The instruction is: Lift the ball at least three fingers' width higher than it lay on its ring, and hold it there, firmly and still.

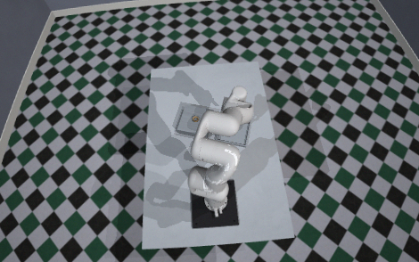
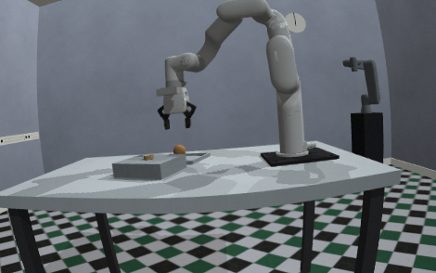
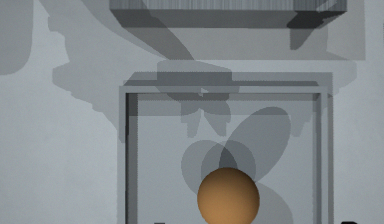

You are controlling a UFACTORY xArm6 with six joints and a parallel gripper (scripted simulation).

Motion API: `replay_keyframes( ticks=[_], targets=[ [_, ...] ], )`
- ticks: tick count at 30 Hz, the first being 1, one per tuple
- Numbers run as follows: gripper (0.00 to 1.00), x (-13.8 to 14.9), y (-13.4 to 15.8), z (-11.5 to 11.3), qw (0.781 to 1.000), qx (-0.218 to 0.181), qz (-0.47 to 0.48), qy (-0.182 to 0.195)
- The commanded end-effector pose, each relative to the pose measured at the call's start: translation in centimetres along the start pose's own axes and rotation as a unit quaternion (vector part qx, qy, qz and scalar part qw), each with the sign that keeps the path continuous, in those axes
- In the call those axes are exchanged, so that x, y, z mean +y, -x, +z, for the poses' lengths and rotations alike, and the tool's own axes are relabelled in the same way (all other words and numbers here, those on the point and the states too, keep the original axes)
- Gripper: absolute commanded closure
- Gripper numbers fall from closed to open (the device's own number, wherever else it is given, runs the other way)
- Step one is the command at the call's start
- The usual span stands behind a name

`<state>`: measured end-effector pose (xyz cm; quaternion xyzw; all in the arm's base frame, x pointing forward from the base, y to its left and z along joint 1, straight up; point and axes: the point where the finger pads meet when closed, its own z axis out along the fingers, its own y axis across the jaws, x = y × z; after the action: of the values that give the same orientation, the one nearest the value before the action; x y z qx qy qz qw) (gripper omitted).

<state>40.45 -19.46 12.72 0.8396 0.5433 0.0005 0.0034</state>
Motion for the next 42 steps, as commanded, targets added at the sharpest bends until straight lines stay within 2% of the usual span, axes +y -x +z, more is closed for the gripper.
replay_keyframes(
  ticks=[1,5,7,9,11,24,25,35,37,39,41,42],
  targets=[
    [0.0,0.2,0.0,0.7,1.0,-0.001,0.0,0.0],
    [0.0,0.2,0.0,5.5,1.0,-0.001,0.0,0.0],
    [0.0,0.2,0.0,5.5,1.0,-0.001,0.0,0.0],
    [0.0,0.2,0.0,8.1,1.0,-0.001,0.0,0.0],
    [0.0,0.2,0.0,9.5,1.0,-0.001,0.0,0.0],
    [0.0,0.1,0.0,9.8,1.0,-0.001,0.0,0.0],
    [1.0,0.1,0.0,9.8,1.0,-0.001,0.0,0.0],
    [1.0,0.1,0.0,9.8,1.0,-0.001,0.0,0.0],
    [1.0,0.1,0.0,9.0,1.0,-0.001,0.0,0.0],
    [1.0,0.1,0.0,7.1,1.0,-0.001,0.0,0.0],
    [1.0,0.1,0.0,7.1,1.0,-0.001,0.0,0.0],
    [1.0,0.0,0.0,5.9,1.0,-0.001,0.0,0.0]
  ],
)
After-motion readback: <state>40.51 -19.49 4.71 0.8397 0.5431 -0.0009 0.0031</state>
